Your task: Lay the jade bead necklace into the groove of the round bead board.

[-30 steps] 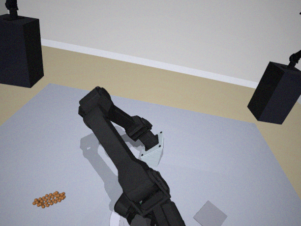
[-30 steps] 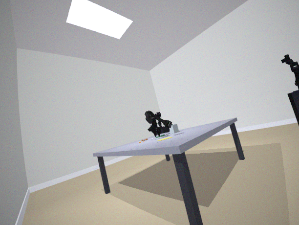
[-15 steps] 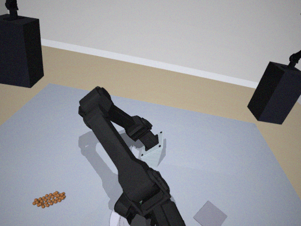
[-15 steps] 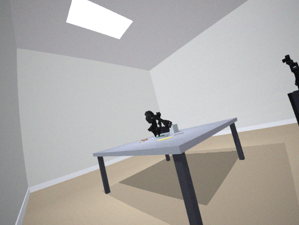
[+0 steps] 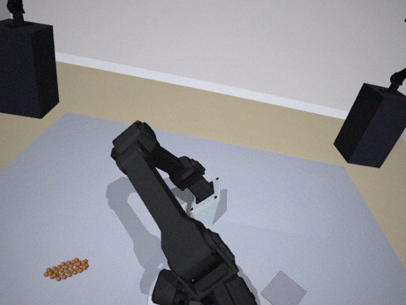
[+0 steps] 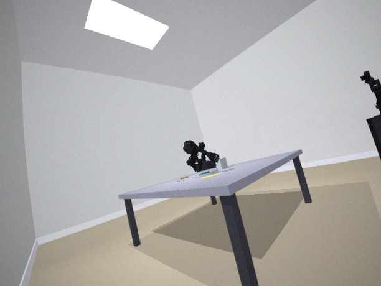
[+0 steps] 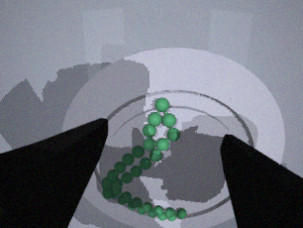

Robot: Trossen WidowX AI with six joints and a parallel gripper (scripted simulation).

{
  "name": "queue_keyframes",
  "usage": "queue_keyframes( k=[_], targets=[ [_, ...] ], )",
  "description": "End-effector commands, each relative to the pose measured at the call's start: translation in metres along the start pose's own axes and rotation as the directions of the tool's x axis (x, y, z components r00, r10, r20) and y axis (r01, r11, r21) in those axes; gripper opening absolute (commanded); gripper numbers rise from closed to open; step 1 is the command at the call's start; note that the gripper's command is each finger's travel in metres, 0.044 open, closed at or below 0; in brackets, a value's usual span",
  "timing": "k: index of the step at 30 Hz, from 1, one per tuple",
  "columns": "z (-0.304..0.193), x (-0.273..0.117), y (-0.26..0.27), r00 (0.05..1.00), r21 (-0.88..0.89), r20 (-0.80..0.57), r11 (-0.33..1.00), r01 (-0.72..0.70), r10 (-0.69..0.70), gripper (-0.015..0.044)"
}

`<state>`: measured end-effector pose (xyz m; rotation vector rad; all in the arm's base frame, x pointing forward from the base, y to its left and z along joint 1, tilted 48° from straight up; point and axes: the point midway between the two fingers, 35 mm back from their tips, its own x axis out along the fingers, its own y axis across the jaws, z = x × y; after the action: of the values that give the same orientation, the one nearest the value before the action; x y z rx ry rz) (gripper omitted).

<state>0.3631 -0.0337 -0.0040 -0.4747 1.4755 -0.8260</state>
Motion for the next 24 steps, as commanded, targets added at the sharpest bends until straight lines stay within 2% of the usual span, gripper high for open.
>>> queue_keyframes(
  k=[1, 3, 10, 12, 24],
  targets=[
    [0.004, -0.007, 0.003, 1.0, -0.066, -0.001, 0.998, -0.002, 0.002, 0.0151],
    [0.004, -0.007, 0.003, 1.0, -0.066, -0.001, 0.998, -0.002, 0.002, 0.012],
    [0.004, 0.011, 0.003, 1.0, -0.066, -0.001, 0.998, -0.002, 0.002, 0.012],
    [0.006, 0.002, 0.003, 1.0, -0.056, 0.004, 0.998, -0.007, 0.007, 0.012],
    [0.006, 0.018, 0.003, 1.0, -0.061, 0.002, 0.998, -0.004, 0.004, 0.012]
  ],
)
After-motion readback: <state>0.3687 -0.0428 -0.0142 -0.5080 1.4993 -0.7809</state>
